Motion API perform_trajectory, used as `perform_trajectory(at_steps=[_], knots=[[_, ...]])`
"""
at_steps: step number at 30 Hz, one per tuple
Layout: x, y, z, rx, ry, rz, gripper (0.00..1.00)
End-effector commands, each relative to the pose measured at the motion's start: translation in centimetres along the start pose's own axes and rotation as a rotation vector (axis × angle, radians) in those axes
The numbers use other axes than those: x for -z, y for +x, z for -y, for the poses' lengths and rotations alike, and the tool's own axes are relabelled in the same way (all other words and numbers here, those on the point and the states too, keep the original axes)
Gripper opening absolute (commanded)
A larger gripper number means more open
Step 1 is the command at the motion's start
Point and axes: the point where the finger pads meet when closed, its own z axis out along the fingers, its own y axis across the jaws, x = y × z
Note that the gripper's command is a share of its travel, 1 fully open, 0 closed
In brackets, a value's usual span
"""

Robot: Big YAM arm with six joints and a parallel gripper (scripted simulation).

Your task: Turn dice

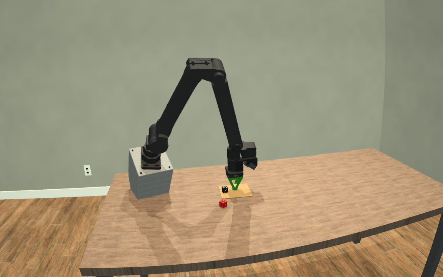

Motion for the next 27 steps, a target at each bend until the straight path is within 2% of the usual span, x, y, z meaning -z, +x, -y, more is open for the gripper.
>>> perform_trajectory(at_steps=[1,27], knots=[[-0.31,-0.85,-0.22,0.006,-0.003,0.012,0.20],[-0.14,-1.14,-0.49,0.018,-0.004,0.017,0.20]])
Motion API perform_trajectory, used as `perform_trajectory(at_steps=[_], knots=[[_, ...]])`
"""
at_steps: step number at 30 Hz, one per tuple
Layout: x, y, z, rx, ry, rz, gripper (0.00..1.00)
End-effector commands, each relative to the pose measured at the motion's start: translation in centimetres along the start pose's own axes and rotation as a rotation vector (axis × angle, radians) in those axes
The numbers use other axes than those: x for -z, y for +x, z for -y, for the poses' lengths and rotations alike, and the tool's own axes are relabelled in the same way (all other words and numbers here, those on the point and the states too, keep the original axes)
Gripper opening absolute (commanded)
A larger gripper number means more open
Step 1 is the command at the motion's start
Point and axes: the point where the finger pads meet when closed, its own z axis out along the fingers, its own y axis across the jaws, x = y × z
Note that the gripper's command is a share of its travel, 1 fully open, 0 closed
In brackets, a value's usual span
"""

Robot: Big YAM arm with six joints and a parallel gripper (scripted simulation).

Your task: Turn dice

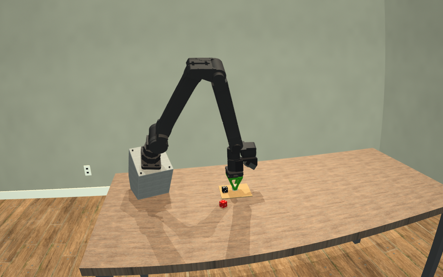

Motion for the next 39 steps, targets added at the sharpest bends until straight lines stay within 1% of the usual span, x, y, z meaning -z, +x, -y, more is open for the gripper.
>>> perform_trajectory(at_steps=[1,39], knots=[[-0.14,-1.14,-0.48,0.013,-0.004,0.017,0.20],[-0.05,-0.93,-0.80,0.024,-0.005,0.015,0.20]])
